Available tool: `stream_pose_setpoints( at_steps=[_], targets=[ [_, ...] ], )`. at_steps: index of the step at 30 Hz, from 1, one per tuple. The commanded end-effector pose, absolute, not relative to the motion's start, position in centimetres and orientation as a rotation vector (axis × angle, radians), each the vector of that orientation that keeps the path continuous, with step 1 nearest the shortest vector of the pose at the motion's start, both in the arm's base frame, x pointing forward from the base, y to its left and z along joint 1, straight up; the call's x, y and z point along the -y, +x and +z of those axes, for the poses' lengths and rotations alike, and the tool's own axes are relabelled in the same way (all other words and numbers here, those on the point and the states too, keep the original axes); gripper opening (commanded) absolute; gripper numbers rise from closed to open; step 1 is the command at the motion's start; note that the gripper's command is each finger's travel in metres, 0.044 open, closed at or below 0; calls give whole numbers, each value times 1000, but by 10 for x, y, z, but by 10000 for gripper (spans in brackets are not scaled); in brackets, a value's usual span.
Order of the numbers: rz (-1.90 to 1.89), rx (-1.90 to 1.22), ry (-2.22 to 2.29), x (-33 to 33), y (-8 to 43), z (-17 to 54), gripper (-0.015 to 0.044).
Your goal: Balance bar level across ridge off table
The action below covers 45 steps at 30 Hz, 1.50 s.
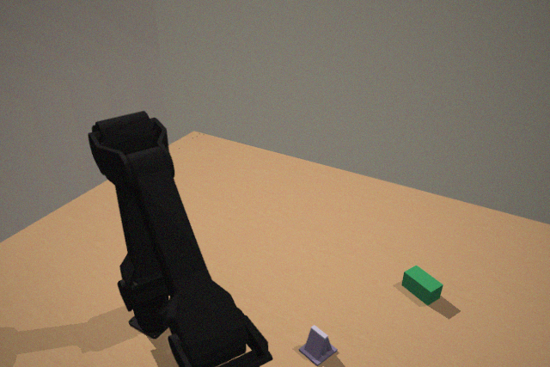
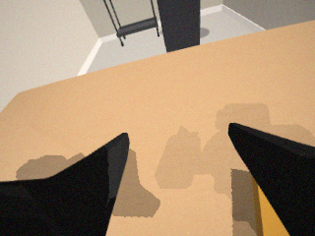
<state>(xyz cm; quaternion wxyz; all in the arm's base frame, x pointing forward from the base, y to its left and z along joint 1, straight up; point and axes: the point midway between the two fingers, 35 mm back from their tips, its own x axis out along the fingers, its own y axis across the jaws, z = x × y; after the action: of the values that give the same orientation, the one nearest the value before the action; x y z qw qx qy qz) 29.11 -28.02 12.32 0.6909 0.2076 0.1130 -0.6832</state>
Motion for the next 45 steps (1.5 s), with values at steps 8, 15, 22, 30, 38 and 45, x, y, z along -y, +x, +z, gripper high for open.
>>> stream_pose_setpoints(
  at_steps=[8,15,22,30,38,45],
  targets=[
    [-1448,-472,335,278,292,118,315],
    [-1335,-691,205,275,291,113,315],
    [-1196,-891,77,271,289,108,315],
    [-1007,-1094,-73,264,286,104,315],
    [-790,-1264,-216,256,282,101,315],
    [-581,-1383,-336,248,277,99,315]
  ],
)
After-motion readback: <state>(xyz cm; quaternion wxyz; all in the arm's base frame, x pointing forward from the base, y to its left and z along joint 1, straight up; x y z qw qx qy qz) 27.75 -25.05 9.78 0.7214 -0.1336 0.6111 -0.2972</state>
